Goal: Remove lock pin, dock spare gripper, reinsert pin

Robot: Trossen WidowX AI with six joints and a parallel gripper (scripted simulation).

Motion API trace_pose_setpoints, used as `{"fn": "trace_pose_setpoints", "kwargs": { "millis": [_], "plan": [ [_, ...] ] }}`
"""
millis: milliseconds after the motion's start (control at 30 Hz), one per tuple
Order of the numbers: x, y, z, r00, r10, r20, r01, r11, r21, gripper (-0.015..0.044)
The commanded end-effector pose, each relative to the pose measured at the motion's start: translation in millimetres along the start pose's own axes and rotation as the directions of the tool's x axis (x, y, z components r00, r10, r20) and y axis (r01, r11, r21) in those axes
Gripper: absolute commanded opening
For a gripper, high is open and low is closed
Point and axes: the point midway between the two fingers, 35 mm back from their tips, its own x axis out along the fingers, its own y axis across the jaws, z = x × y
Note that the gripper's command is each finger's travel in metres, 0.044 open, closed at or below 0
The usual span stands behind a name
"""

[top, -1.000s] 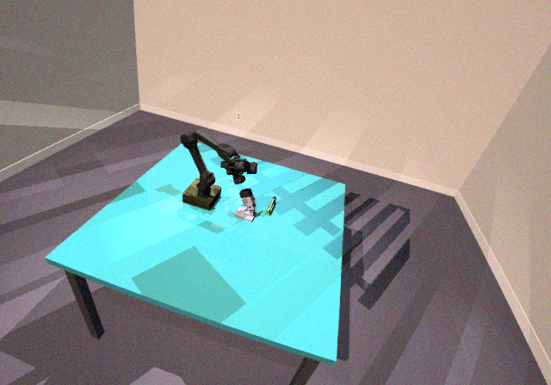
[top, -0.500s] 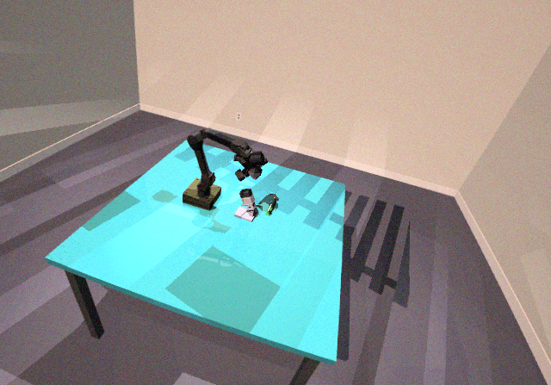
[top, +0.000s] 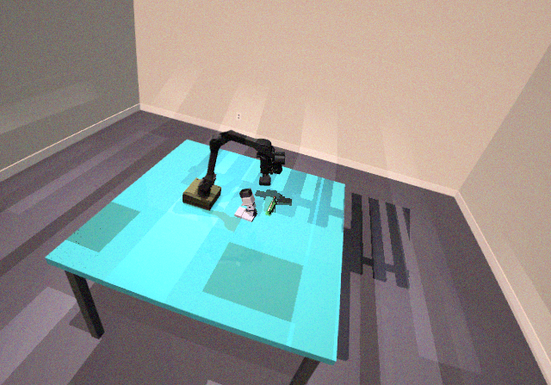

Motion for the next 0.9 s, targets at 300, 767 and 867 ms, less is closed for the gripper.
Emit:
{"fn": "trace_pose_setpoints", "kwargs": {
  "millis": [300,767,867],
  "plan": [
    [69.5,0.7,58.2,0.861,-0.465,-0.208,-0.083,0.276,-0.958,0.0180],
    [78.5,-1.1,57.8,0.861,-0.465,-0.208,-0.083,0.276,-0.958,0.0180],
    [93.7,-4.4,56.6,0.861,-0.465,-0.208,-0.083,0.276,-0.958,0.0180]
  ]
}}
